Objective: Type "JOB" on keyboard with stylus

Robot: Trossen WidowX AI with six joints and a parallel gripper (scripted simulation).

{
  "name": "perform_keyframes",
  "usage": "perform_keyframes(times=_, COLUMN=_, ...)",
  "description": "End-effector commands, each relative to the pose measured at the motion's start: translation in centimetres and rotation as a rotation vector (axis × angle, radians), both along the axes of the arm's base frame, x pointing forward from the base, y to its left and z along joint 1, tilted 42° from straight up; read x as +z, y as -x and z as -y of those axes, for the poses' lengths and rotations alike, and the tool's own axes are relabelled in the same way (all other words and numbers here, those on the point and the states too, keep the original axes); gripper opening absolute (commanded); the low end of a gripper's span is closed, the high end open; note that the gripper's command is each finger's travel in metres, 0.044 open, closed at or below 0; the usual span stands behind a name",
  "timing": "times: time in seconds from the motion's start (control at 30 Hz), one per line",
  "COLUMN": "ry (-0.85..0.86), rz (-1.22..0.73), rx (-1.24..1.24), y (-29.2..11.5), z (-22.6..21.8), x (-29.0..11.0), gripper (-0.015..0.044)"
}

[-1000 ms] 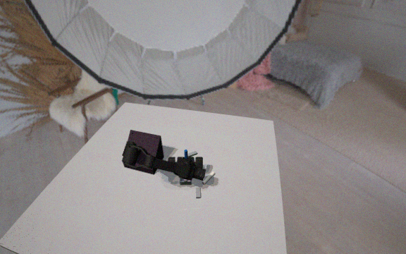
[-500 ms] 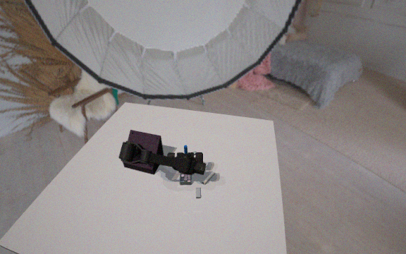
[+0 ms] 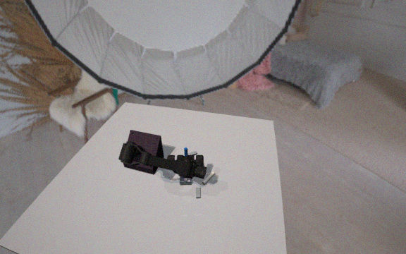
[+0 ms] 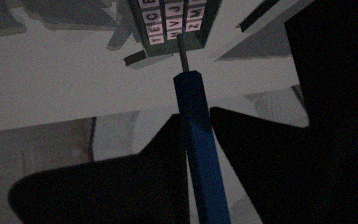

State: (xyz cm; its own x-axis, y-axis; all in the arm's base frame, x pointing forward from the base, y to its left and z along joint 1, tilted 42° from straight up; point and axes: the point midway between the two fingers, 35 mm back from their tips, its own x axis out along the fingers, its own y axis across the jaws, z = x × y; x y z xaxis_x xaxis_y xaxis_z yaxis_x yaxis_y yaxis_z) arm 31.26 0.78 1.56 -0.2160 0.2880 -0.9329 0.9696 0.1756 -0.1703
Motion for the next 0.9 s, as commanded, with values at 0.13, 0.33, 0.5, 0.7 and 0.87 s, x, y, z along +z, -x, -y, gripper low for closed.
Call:
perform_keyframes(times=0.13, ry=0.003, rz=0.005, rx=0.001, y=-1.1, z=2.9, x=2.9, gripper=0.0000)
perform_keyframes(times=0.33, ry=0.002, rz=0.006, rx=0.000, y=-1.5, z=4.8, x=4.8, gripper=0.0000)
perform_keyframes(times=0.5, ry=0.002, rz=0.006, rx=0.000, y=-1.5, z=4.9, x=4.8, gripper=0.0000)
perform_keyframes(times=0.7, ry=0.003, rz=0.005, rx=0.000, y=-1.4, z=6.2, x=3.4, gripper=0.0000)
perform_keyframes(times=0.87, ry=0.003, rz=0.005, rx=0.000, y=-1.4, z=6.3, x=3.2, gripper=0.0053)
